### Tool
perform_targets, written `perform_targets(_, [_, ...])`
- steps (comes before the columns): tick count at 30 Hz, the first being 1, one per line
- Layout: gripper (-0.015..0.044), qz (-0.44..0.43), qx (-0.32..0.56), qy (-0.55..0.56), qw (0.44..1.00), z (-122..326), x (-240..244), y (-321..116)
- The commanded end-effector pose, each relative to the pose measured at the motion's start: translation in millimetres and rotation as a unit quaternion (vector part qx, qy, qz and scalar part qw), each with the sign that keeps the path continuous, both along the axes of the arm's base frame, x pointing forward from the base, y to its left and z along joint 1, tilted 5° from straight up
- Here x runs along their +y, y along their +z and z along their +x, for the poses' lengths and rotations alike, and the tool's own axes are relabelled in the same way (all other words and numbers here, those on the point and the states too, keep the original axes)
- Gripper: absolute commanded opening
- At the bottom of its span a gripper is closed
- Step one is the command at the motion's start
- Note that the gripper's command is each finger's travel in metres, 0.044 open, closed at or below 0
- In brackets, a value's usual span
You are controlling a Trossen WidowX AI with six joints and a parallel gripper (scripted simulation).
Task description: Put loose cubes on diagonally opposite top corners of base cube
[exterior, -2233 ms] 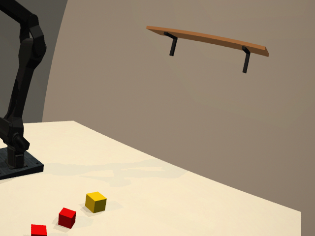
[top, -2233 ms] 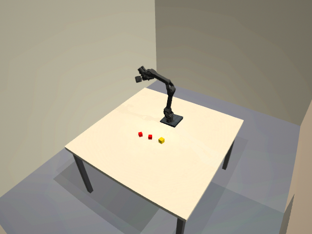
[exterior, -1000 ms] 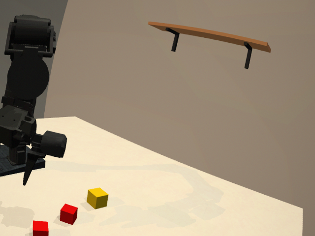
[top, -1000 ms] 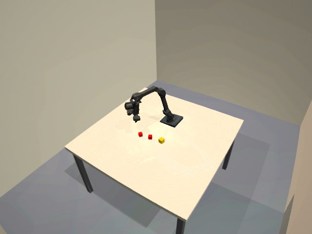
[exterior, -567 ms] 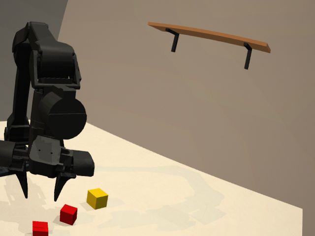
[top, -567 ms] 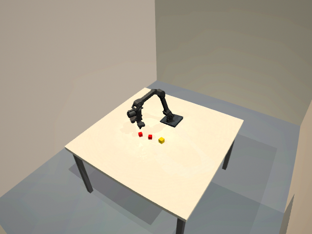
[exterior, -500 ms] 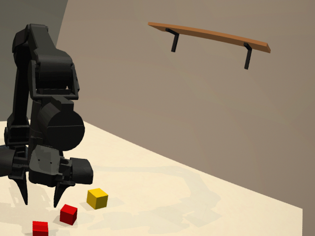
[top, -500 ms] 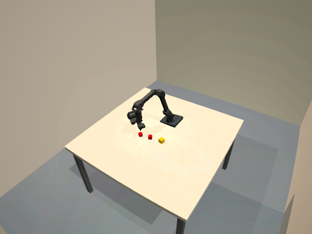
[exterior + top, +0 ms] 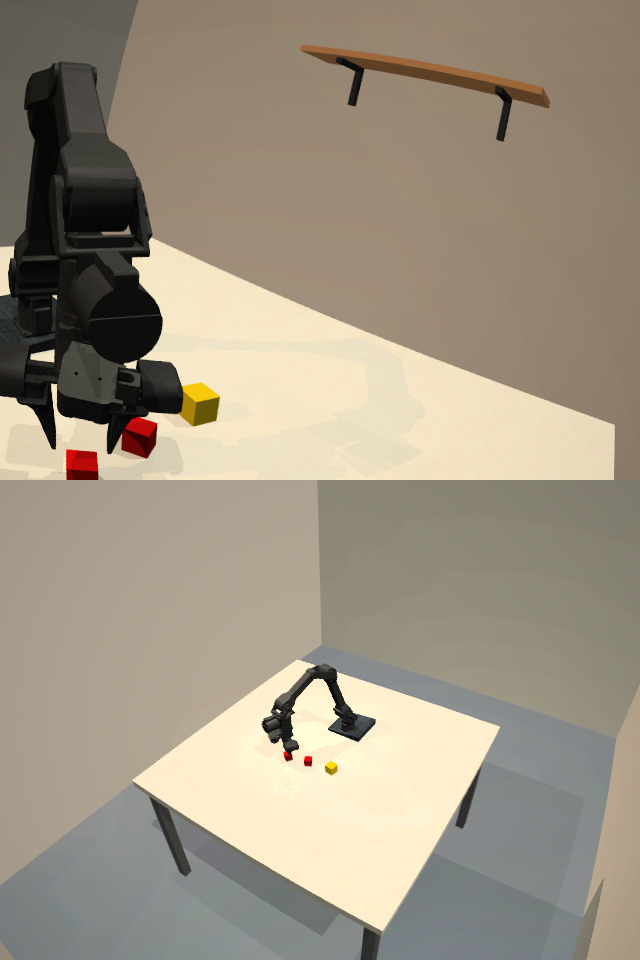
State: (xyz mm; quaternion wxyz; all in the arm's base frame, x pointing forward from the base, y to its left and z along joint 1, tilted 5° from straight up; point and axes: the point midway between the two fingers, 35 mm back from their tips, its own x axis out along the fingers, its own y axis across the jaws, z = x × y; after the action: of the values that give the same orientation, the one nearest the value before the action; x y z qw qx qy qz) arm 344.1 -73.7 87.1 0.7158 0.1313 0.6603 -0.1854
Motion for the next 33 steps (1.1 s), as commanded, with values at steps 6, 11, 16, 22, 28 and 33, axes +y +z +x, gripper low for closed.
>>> perform_targets(6, [0.0265, 0.002, 0.002, 0.002, 1.000, 0, -1, -15])
perform_targets(11, [0.0265, 0.002, 0.002, 0.002, 1.000, 0, -1, -23])
perform_targets(16, [0.0265, 0.002, 0.002, 0.002, 1.000, 1, -2, -31])
perform_targets(22, [0.0160, 0.002, 0.002, 0.002, 1.000, 1, -2, -32])
perform_targets(28, [0.0105, 0.002, 0.002, 0.002, 1.000, 1, -2, -32])
perform_targets(33, [0.0105, 0.002, 0.002, 0.002, 1.000, 2, -1, -18])
